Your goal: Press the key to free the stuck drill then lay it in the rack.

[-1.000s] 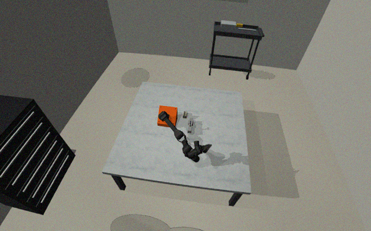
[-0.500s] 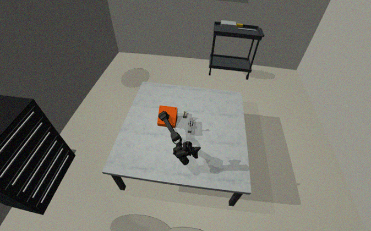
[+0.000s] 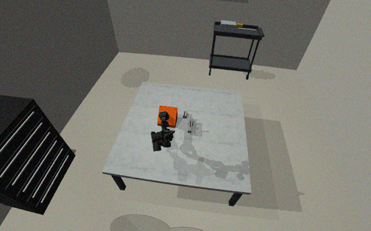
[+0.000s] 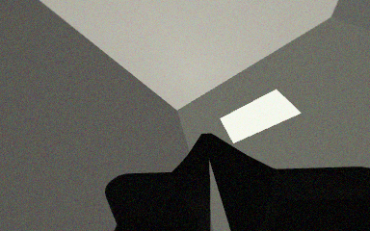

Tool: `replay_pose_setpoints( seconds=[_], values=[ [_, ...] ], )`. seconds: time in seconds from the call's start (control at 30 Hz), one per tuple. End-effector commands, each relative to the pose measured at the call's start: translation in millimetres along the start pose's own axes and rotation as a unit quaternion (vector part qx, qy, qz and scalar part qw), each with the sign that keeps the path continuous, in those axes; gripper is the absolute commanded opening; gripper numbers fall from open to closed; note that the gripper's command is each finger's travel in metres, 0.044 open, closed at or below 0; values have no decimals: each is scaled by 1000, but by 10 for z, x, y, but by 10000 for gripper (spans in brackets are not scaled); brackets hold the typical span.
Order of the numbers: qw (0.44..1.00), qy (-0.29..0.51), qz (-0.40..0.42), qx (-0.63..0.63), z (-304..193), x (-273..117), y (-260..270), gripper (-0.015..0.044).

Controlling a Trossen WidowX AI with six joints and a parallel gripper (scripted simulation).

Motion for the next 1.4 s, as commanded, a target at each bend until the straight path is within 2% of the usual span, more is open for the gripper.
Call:
replay_pose_setpoints(
  seconds=[0.0,0.13,0.3,0.63,1.0,1.23,1.37],
  values=[
    [984,-6,-23,-175,-204,46,-674,0],
    [942,-25,-49,-331,-199,153,-1318,0],
    [859,-61,-94,-499,80,348,-2035,0],
    [617,-148,-230,-738,1249,671,-2866,0],
    [348,-248,-422,-800,2864,640,-2948,0],
    [148,-281,-573,-755,3844,234,-2680,0],
    [92,-284,-622,-724,4096,51,-2569,0]
  ],
)
Point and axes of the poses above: the point midway between the two fingers, 35 mm back from their tips, its own x axis out along the fingers, its own y axis across the jaws, z = x × y, the point moved 1 cm from there along -x, back along the fingers, and after that the axes turned 3 degrees about x, right-handed, at the moved point
